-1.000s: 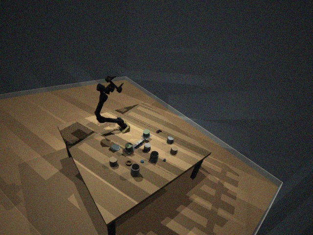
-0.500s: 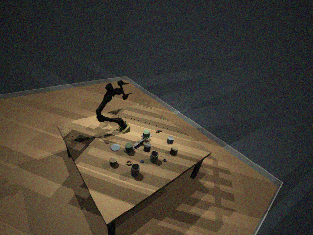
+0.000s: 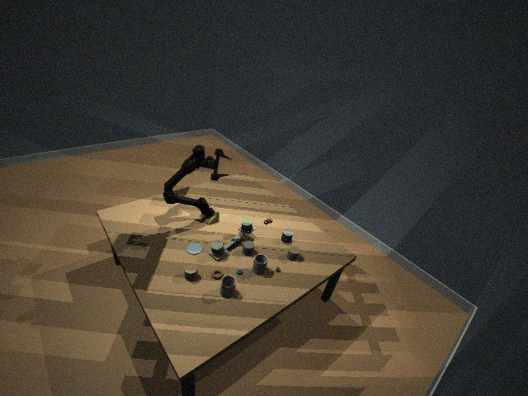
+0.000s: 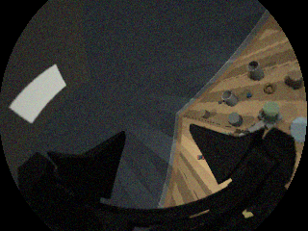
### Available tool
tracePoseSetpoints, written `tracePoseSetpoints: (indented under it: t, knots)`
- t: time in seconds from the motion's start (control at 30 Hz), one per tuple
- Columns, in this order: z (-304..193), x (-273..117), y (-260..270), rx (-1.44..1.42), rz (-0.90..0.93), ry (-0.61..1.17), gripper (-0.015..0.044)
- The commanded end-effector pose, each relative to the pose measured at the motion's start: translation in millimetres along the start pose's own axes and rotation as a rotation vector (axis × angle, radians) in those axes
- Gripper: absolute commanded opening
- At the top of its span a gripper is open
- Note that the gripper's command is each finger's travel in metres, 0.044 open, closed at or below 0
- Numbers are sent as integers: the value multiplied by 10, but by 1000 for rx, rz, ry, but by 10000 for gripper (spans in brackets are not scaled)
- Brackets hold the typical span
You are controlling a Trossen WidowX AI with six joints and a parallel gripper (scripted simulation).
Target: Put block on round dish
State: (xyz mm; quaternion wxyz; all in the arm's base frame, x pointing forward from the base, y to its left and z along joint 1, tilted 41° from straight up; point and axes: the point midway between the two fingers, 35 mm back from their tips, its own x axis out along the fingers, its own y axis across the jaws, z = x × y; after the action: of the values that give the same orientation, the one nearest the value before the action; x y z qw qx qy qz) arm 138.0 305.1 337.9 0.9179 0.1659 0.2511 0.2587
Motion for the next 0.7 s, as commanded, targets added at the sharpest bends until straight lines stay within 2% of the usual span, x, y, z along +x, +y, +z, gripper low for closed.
tracePoseSetpoints:
  t: [0.0, 0.33, 0.67]
  knots:
    - [-139, 125, -240, -95, -101, 29, 440]
    - [-383, 273, -889, -316, -341, 123, 440]
    - [-569, 264, -1535, -530, -568, 254, 440]
